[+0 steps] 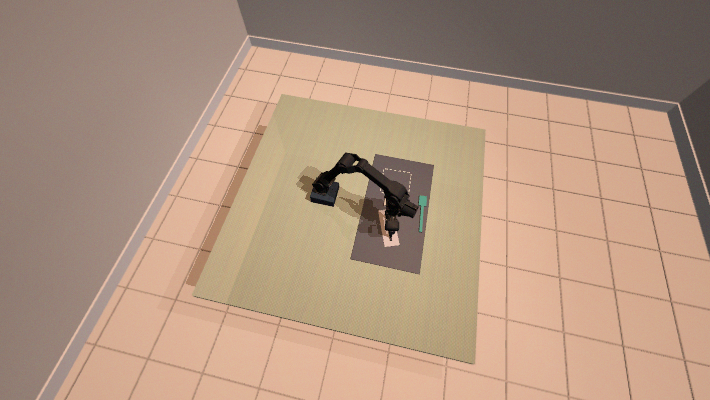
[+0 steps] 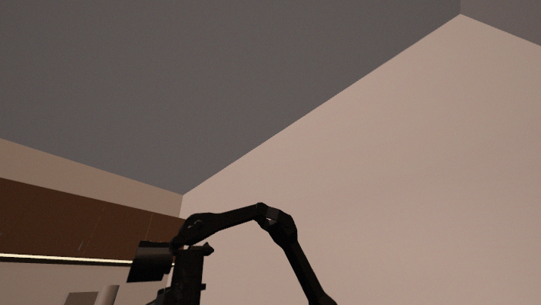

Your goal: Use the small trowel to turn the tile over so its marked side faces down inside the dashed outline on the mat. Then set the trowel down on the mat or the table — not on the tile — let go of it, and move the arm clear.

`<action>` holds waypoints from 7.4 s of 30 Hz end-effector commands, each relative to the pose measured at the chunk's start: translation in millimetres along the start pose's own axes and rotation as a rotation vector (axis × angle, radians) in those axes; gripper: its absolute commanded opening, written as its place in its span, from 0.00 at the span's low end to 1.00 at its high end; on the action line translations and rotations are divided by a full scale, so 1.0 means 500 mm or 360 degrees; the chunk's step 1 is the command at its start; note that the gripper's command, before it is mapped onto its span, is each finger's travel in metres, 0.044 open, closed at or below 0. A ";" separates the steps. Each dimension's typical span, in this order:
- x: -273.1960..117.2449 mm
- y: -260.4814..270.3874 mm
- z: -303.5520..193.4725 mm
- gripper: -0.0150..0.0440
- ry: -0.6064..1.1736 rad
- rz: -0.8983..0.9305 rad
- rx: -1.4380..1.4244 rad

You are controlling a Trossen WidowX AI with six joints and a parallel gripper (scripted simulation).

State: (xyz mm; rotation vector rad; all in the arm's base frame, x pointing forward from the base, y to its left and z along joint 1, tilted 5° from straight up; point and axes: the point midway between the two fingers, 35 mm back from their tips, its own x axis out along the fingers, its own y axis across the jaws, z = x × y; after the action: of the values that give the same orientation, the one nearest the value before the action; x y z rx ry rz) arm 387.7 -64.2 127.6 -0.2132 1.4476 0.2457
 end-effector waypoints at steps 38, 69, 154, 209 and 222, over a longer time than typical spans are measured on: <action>0.001 -0.001 0.002 0.71 0.0000 0.0004 -0.2238; 0.048 -0.002 0.005 0.71 -0.0001 0.0004 -0.2814; 0.071 -0.002 0.004 0.71 0.0000 0.0004 -0.2316; 0.029 -0.047 -0.003 0.76 -0.0542 -0.0197 -0.0494; 0.038 -0.044 -0.014 0.76 -0.0753 -0.0093 0.0168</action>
State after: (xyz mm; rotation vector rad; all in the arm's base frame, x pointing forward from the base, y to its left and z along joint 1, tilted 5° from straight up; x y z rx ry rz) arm 391.8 -86.8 109.9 -0.1852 0.9944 0.1984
